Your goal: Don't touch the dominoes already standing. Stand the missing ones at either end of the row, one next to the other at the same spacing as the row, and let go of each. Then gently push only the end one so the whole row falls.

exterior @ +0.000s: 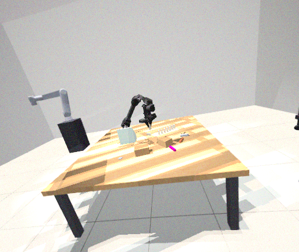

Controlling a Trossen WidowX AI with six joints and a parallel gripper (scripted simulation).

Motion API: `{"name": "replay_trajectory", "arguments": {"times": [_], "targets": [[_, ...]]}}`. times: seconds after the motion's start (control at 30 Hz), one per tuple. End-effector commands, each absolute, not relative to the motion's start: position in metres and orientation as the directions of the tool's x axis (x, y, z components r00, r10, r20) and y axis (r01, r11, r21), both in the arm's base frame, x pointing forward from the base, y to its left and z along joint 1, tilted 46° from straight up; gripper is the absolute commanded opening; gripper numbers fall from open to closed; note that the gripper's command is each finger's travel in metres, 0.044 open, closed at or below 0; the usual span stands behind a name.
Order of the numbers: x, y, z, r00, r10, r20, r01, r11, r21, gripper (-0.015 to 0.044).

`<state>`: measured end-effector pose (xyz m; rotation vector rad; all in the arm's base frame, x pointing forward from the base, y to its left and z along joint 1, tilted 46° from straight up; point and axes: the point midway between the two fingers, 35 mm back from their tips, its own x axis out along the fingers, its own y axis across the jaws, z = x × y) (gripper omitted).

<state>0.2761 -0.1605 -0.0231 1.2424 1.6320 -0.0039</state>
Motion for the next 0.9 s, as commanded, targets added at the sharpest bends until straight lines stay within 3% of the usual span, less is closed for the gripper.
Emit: {"name": "replay_trajectory", "arguments": {"times": [0.0,0.27,0.87], "targets": [[0.304,-0.121,0.027,0.085,0.696,-0.713,0.325,0.657,0.68,0.0107],[0.319,-0.047,0.095,0.084,0.714,-0.695,-0.381,0.667,0.64,0.0107],[0.33,-0.011,0.057,0.09,0.712,-0.696,-0.411,0.663,0.625,0.0107]]}}
